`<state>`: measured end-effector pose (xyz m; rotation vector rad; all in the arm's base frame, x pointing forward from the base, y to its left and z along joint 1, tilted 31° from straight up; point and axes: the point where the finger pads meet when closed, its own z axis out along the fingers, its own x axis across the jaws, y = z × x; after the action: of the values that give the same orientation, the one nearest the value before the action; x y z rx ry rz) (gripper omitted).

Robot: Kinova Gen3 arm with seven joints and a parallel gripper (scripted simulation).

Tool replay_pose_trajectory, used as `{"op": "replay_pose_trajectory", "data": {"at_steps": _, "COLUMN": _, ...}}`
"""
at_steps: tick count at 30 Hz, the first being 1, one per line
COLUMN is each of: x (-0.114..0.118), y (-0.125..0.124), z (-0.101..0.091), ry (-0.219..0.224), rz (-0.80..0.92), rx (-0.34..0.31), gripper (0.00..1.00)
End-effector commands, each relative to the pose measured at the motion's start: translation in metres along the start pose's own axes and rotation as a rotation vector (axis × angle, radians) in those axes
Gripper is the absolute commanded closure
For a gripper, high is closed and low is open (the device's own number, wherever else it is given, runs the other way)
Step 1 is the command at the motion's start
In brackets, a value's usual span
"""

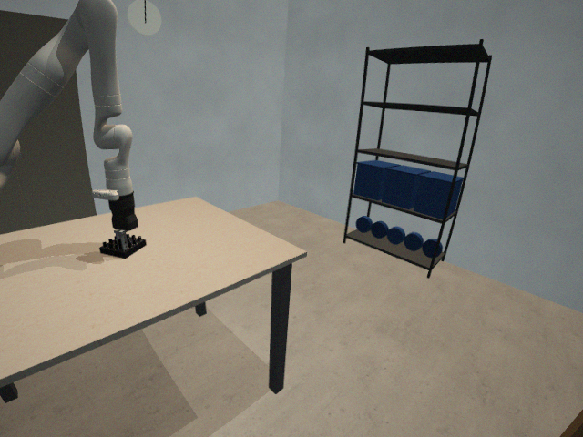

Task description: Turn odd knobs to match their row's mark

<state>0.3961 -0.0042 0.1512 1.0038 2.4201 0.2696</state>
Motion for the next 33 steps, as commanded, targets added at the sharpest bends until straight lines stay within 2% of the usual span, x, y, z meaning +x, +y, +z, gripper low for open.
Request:
{"op": "replay_pose_trajectory", "data": {"at_steps": 1, "x": -0.0003, "y": 0.0003, "z": -0.0003, "ry": -0.001, "rz": 0.007, "rx": -0.001, "gripper": 0.7}}
{"op": "replay_pose_trajectory", "data": {"at_steps": 17, "x": -0.0003, "y": 0.0003, "z": -0.0003, "ry": -0.001, "rz": 0.137, "rx": -0.001, "gripper": 0.7}}
{"op": "replay_pose_trajectory", "data": {"at_steps": 33, "x": -0.0003, "y": 0.0003, "z": -0.0003, "ry": -0.001, "rz": 0.363, "rx": -0.001, "gripper": 0.7}}
